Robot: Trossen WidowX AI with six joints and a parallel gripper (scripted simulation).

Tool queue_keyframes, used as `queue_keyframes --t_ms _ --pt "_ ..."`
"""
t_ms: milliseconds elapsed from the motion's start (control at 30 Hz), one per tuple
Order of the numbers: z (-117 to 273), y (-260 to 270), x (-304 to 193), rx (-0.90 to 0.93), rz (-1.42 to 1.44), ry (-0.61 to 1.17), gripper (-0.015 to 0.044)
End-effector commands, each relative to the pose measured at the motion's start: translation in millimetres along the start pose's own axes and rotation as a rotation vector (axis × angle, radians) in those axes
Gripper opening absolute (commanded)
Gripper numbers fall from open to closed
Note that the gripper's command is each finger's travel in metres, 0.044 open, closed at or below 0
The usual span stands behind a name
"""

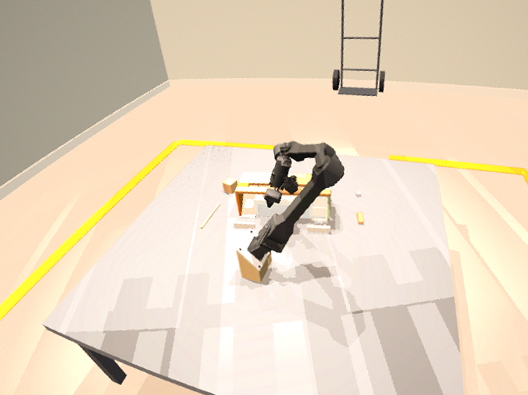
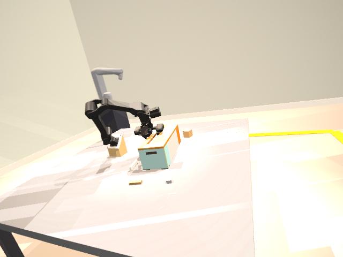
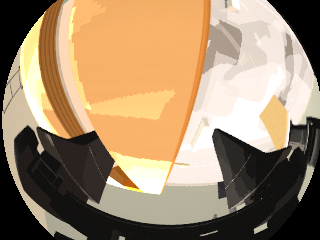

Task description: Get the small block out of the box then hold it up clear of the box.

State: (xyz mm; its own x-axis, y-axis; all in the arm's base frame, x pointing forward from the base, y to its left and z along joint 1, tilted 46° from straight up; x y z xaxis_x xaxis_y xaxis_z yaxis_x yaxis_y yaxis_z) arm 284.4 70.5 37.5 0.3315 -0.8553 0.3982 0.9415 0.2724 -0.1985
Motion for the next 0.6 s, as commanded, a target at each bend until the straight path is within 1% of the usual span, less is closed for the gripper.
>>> queue_keyframes --t_ms 0,567 --pt "2 -4 8 -0.004 -0.001 0.002 0.04" --pt "-2 -2 -3 -0.004 -0.001 0.002 0.04"
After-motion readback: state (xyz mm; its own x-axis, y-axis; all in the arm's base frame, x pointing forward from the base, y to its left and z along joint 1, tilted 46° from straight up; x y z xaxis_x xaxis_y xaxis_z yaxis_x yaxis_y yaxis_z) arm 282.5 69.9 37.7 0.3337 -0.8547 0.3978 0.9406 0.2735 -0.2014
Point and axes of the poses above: the point midway between the two fingers, 35 mm back from their tips, its own z axis back along the fingers, its own y axis across the jaws, x = y × z, the point moved 6 cm from there along z, back along the fingers, and after that the axes turned 10 degrees about z, right-handed, at the moved point
